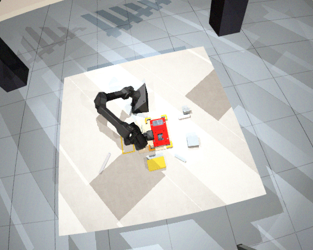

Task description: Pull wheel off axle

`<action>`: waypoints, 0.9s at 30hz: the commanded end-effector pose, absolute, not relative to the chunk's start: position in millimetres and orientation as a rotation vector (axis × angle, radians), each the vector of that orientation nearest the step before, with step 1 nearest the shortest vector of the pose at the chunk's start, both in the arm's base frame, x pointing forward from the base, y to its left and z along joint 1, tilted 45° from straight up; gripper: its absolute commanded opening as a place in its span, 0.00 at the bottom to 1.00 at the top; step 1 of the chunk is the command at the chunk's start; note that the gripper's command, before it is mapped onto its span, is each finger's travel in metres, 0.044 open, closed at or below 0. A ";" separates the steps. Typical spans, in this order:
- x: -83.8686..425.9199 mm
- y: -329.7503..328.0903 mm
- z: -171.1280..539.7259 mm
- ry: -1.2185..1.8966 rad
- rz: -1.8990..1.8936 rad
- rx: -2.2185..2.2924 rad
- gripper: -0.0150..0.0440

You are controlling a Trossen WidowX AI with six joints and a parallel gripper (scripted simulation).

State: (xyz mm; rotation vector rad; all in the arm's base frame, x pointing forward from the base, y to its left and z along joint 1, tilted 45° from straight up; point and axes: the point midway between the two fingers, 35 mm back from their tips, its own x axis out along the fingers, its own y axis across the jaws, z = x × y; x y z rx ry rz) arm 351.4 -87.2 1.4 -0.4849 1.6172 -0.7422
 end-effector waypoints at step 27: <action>353.1 -82.3 6.6 1.615 -0.742 -0.485 0.25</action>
